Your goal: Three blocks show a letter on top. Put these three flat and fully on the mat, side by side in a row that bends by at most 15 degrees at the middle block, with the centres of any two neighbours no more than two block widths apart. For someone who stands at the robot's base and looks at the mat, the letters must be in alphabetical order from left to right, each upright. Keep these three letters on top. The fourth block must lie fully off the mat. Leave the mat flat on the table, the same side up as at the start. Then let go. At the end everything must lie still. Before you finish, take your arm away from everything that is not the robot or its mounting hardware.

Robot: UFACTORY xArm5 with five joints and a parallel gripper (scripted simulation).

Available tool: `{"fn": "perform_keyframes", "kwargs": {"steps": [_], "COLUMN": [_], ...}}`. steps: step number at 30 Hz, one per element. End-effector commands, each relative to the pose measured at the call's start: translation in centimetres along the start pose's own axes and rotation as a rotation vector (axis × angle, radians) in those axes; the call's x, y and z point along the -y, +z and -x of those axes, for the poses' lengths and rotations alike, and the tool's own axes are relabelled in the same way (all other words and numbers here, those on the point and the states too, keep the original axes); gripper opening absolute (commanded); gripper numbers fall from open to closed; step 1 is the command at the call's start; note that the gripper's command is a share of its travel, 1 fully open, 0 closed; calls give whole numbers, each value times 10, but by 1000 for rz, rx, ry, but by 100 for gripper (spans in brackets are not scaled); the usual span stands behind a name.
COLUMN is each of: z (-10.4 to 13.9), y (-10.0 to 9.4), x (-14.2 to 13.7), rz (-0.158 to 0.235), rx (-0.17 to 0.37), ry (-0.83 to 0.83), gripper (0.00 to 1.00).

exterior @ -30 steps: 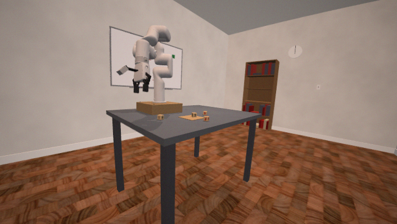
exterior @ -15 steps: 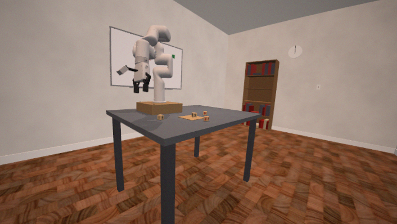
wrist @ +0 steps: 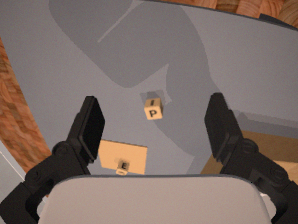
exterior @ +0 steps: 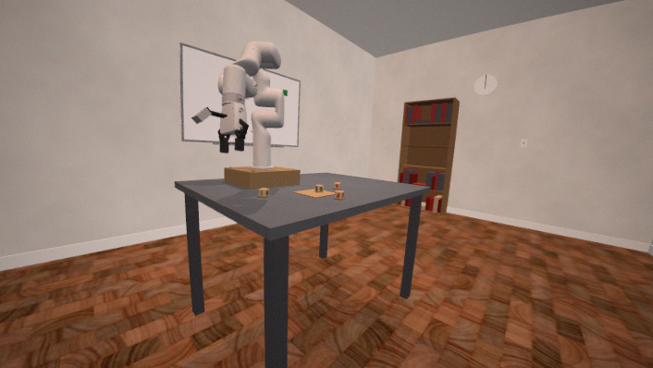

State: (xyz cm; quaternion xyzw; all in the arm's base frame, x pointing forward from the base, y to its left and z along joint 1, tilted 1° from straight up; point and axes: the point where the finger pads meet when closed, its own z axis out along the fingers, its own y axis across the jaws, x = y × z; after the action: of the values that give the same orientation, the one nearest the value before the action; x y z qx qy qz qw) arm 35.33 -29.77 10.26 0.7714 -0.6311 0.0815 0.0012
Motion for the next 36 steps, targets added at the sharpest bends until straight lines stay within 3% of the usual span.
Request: {"fn": "perform_keyframes", "kwargs": {"steps": [1,10,13,21,23,24,27,36], "z": [-1,7,43,117,117,147,169,265], "y": [-1,-1,1,2,2,2,1,-2], "x": [1,8,37,82,82,94,102,121], "rz": [-2,-2,-2,1,1,2,4,13], "rx": [-3,3,28,72,72,88,99,142], "ry": [0,-30,-158,-404,-404,-498,-567,-860], "gripper": [100,100,100,100,100,100,100,100]}}
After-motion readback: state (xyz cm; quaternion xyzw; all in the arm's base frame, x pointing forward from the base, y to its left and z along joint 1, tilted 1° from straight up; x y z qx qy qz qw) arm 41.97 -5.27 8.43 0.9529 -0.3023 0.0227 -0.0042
